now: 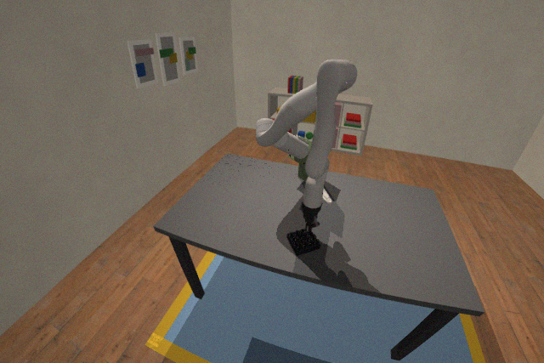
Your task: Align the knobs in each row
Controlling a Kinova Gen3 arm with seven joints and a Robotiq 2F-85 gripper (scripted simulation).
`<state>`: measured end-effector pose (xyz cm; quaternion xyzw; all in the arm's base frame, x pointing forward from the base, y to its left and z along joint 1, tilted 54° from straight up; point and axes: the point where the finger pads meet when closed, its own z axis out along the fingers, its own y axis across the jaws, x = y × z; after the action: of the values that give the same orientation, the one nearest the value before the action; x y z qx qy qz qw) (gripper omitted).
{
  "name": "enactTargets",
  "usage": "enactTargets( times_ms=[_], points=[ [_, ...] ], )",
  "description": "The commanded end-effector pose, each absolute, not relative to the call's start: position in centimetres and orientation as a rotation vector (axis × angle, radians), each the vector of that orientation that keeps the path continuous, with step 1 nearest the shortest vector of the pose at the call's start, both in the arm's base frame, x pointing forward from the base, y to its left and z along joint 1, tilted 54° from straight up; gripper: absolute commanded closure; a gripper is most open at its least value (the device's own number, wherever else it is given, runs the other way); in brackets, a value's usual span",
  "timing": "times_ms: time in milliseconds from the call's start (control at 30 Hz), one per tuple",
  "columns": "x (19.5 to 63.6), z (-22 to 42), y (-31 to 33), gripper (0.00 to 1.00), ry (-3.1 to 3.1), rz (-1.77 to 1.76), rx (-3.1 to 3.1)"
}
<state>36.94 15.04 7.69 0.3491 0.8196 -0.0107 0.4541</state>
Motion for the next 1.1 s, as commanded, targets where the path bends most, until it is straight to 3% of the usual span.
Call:
enactTargets(
  times_ms=[0, 1067],
  points=[
    [36.93, 7.69, 15.08, 0.92, 2.023, -0.026, 0.861],
    [36.93, 7.69, 15.08, 0.92, 2.077, -0.099, 0.728]
  ],
)
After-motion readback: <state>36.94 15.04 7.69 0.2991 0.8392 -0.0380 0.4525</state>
